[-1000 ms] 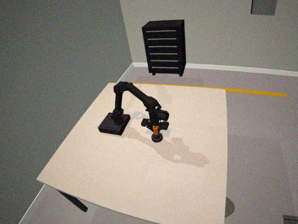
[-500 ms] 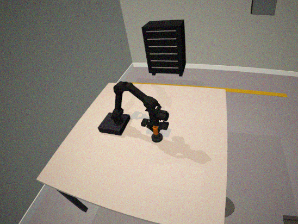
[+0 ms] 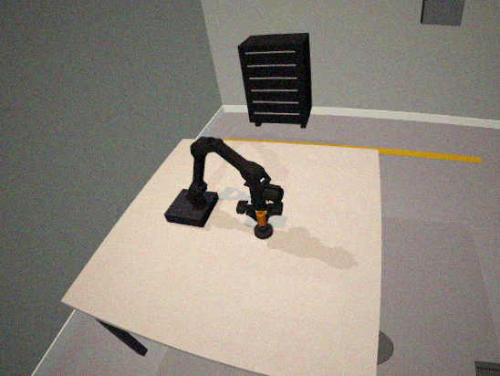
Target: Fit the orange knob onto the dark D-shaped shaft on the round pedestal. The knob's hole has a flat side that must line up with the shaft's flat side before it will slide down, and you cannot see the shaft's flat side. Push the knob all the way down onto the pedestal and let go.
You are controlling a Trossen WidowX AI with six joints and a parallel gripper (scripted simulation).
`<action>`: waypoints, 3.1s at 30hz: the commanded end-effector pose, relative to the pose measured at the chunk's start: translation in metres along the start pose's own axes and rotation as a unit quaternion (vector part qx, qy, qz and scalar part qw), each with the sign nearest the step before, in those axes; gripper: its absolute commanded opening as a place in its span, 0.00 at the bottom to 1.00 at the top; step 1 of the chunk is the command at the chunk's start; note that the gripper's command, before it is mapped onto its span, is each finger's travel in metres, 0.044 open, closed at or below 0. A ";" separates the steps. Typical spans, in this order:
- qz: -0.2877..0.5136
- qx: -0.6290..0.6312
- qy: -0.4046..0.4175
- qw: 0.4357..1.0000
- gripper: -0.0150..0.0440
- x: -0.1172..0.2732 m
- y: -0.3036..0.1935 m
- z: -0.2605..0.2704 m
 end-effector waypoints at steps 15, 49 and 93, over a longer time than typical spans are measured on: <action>0.000 0.029 -0.001 1.000 0.25 -0.004 0.000 0.000; 0.000 0.133 -0.001 0.991 0.25 -0.004 0.000 0.000; 0.001 0.236 -0.001 0.972 0.25 -0.004 0.000 0.000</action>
Point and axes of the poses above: the point midway between the two fingers, 35 mm back from their tips, its own x axis back along the fingers, its own z axis across the jaws, y = z × x, the point moved 2 cm from there along x, back along the fingers, and after that the axes turned 4 degrees about -x, right-handed, at the moved point
